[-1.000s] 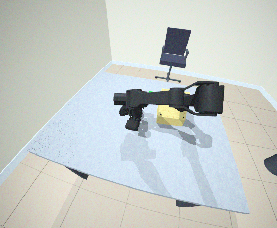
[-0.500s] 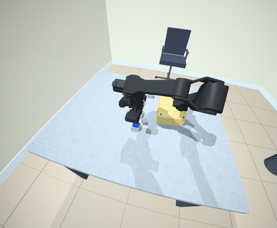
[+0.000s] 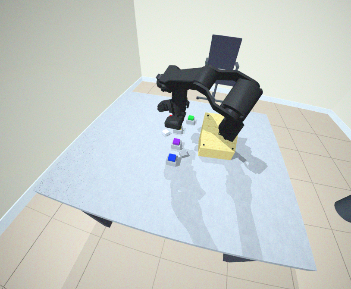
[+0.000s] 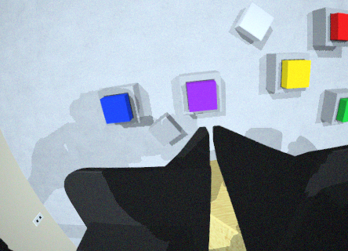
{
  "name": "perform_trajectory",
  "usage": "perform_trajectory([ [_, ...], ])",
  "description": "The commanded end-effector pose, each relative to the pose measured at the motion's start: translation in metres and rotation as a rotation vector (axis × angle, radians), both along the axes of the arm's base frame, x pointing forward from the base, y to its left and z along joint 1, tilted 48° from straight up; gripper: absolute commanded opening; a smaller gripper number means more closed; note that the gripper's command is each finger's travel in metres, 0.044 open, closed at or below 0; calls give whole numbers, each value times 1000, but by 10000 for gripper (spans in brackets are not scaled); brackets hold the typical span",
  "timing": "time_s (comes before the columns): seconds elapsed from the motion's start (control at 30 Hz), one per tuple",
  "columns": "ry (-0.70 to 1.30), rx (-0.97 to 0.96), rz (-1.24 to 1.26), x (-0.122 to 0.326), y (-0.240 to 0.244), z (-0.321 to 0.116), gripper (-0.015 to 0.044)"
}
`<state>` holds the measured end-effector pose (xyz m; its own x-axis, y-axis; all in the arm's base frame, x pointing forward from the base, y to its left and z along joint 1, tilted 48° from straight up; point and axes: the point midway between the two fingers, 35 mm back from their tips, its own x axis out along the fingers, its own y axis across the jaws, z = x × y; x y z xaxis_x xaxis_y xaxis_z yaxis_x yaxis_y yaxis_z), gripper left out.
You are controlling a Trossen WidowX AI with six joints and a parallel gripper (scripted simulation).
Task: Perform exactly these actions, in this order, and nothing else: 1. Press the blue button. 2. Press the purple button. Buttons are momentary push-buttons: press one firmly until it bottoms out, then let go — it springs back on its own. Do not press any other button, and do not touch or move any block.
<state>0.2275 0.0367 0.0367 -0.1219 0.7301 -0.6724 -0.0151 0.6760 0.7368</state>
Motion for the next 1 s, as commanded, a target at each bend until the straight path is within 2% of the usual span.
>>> perform_trajectory([
  [0.0, -14, 2, 17, -1, -1, -7, 20],
  [0.17, -14, 4, 17, -8, 40, -45, 20],
  [0.97, -13, 5, 17, -13, 65, -67, 20],
])
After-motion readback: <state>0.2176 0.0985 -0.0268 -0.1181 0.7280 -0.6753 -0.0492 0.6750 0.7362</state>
